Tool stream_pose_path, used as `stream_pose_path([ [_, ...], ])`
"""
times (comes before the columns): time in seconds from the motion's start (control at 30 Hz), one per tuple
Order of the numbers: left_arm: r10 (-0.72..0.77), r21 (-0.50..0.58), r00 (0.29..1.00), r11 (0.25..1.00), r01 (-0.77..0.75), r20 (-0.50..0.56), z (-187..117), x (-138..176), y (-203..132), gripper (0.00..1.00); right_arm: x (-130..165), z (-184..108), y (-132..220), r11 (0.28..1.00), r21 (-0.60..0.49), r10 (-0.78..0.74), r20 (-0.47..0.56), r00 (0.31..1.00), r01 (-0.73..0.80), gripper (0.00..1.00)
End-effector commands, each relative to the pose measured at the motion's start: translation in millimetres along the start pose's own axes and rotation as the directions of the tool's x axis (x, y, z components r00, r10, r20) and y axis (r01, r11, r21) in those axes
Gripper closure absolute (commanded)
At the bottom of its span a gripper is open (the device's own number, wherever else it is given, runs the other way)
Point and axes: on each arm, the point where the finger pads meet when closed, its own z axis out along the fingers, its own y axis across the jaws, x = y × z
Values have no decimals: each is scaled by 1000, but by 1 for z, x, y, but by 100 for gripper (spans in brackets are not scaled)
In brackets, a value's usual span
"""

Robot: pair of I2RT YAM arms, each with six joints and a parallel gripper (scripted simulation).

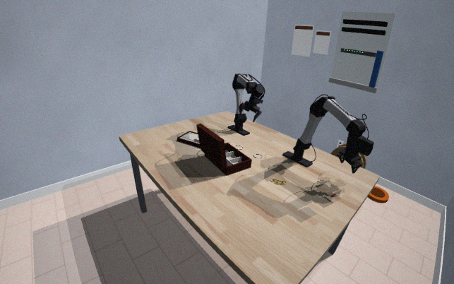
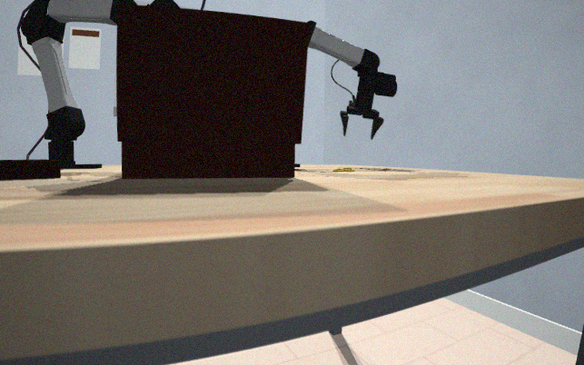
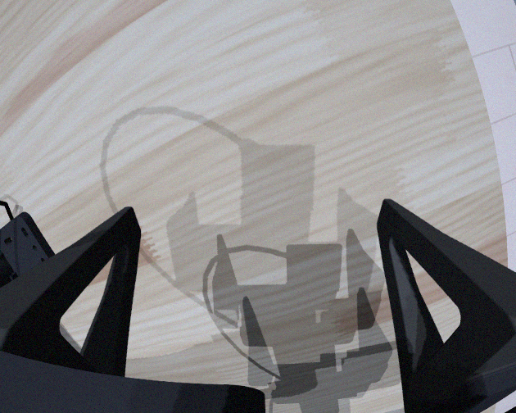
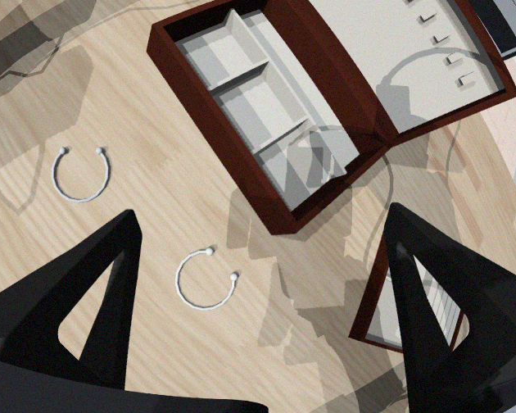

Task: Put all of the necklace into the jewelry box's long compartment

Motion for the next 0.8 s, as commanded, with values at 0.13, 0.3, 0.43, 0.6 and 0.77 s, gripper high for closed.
stream_pose_path([
  [0.13, -5, 13, 1000, 1000, 5, 5, -3, -2, -1, 0, -4, -3, -2, 1000, 2, 9, 13, 1000, -9, 0],
  [0.3, -5, 13, 1000, 1000, 5, 5, -3, -2, -1, 0, -4, -3, -2, 1000, 2, 9, 13, 1000, -9, 0],
  [0.43, -5, 13, 1000, 1000, 5, 5, -3, -2, -1, 0, -4, -3, -2, 1000, 2, 9, 13, 1000, -9, 0],
  [0.6, -3, 20, 1000, 1000, 3, 6, -3, -2, -3, 0, -6, -3, -1, 1000, -4, 15, 23, 1000, -15, 0],
  [0.77, 44, 68, 999, 997, -44, 13, -8, 3, -5, 0, -20, 8, 10, 996, -55, 69, 89, 994, -64, 0],
])
